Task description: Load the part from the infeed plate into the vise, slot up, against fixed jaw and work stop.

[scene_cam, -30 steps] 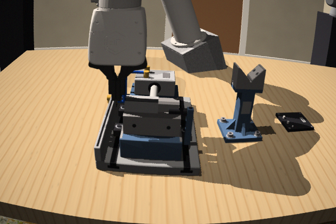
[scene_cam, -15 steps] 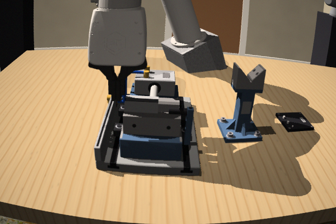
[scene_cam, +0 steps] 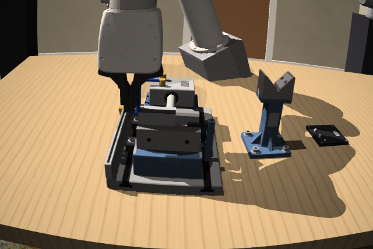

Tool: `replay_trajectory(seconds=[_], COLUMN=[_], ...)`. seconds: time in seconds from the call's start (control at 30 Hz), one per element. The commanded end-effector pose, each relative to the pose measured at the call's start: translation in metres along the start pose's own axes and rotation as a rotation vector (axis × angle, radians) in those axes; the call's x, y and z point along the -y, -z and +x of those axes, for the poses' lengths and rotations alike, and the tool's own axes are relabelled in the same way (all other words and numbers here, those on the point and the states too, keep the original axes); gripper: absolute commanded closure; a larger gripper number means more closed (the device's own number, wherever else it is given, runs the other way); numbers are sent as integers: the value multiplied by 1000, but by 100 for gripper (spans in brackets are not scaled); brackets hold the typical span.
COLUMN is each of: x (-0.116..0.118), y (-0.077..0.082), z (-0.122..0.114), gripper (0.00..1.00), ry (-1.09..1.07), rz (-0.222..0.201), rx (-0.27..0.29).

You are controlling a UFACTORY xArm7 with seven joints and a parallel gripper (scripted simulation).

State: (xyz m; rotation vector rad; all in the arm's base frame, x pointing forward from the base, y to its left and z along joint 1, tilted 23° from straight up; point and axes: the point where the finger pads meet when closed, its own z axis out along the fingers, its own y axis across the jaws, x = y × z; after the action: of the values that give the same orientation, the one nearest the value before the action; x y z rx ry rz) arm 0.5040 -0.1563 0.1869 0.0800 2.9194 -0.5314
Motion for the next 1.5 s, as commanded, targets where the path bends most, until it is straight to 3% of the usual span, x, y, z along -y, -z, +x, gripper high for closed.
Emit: replay_trajectory(seconds=[0.0, 1.47], x=[0, 0], y=[2, -7], z=[-2, -2], gripper=[100, 100], ry=[0, 0], rz=[1, 0], rx=[5, 5])
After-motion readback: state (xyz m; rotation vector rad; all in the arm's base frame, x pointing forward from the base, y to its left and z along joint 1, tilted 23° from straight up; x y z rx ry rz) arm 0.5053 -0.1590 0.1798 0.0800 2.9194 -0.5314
